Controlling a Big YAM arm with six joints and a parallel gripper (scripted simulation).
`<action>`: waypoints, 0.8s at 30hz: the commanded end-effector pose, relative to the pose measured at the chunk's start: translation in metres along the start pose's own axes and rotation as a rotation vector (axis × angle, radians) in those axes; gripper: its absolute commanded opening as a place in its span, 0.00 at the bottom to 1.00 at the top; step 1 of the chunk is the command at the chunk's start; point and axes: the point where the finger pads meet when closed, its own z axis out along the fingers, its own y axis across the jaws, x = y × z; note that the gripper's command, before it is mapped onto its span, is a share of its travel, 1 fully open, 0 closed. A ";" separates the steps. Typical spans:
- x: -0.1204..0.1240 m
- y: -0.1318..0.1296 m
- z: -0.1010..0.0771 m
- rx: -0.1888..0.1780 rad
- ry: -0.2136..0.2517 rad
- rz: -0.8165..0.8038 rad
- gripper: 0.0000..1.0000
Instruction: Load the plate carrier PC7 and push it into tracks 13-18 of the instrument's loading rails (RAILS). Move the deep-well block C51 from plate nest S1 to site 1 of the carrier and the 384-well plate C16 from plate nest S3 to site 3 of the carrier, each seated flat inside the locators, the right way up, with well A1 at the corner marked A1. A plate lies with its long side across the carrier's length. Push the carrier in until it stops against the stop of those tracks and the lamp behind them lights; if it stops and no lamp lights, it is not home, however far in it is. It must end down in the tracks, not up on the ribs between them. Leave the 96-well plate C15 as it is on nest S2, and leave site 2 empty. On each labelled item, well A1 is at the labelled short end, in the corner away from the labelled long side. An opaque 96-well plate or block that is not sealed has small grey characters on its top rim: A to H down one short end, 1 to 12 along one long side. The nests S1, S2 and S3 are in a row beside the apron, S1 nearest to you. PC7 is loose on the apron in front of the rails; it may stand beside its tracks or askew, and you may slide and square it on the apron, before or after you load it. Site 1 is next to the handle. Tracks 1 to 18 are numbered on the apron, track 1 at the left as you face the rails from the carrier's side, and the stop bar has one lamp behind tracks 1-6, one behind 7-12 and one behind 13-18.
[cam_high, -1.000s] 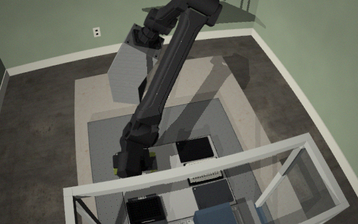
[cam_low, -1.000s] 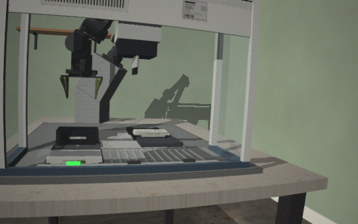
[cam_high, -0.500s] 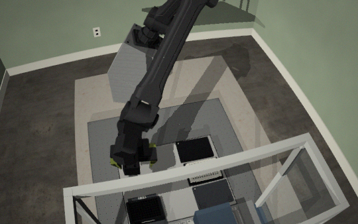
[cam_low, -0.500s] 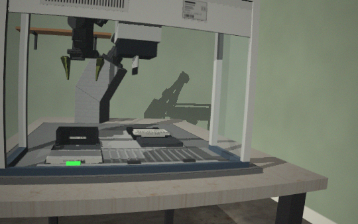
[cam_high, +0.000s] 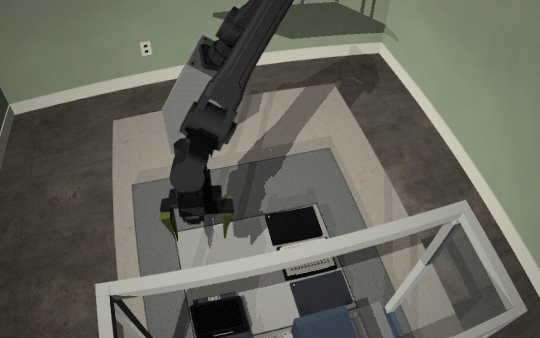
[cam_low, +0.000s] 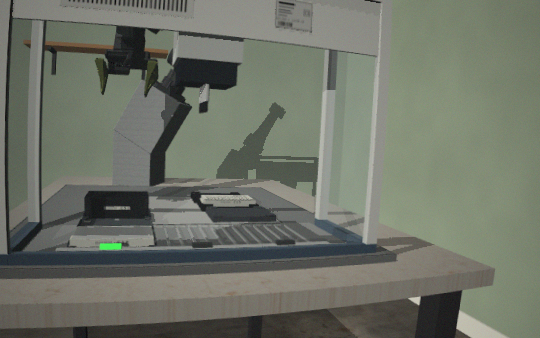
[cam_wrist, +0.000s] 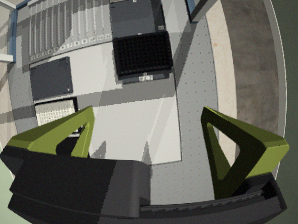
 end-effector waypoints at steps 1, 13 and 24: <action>-0.016 -0.008 -0.018 0.012 -0.114 0.023 1.00; 0.000 0.001 0.001 -0.001 -0.389 0.020 1.00; -0.002 0.003 0.002 -0.001 -0.610 0.021 1.00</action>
